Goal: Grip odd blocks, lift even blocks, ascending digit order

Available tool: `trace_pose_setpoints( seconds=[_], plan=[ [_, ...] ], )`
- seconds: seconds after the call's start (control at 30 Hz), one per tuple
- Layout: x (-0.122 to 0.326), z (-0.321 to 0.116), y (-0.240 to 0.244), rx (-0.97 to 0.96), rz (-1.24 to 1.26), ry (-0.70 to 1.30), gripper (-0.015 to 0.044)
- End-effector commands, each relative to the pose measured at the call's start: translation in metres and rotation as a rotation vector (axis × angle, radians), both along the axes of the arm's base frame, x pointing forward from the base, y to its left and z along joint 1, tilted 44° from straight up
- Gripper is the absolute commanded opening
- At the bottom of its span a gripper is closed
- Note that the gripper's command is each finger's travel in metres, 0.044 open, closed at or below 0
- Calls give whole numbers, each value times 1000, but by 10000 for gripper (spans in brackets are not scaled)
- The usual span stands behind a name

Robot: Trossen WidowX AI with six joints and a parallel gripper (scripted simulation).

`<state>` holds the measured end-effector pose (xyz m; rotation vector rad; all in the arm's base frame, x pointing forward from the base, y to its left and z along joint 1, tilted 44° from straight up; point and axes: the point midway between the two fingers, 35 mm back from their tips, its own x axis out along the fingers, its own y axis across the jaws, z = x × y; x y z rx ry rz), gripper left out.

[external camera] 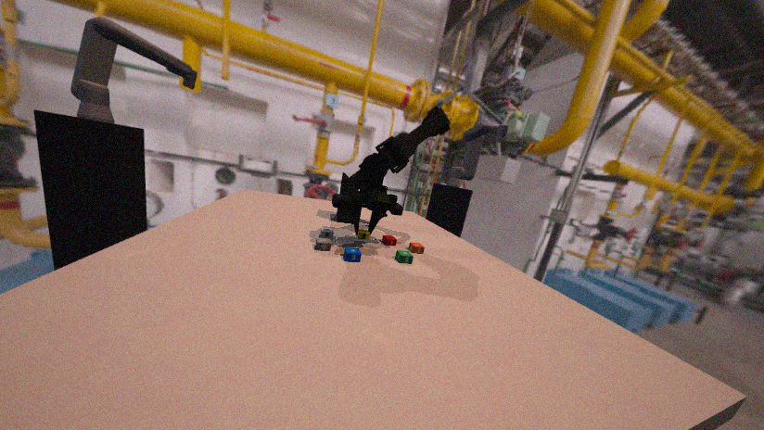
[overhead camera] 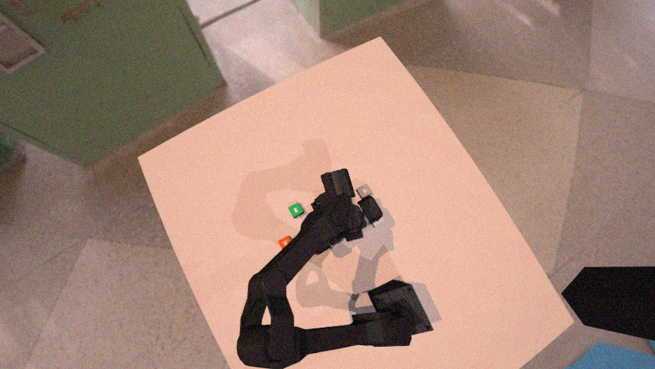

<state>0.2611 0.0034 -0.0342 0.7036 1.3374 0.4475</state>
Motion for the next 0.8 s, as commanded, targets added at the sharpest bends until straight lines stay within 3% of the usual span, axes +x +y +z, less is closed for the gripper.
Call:
trace_pose_setpoints(
  seconds=[0.0,0.63,0.77],
  plan=[
    [0,-3,2,0,0,1,120],
    [2,-10,9,1,0,1,120],
    [2,-10,9,1,0,1,225]
  ],
)
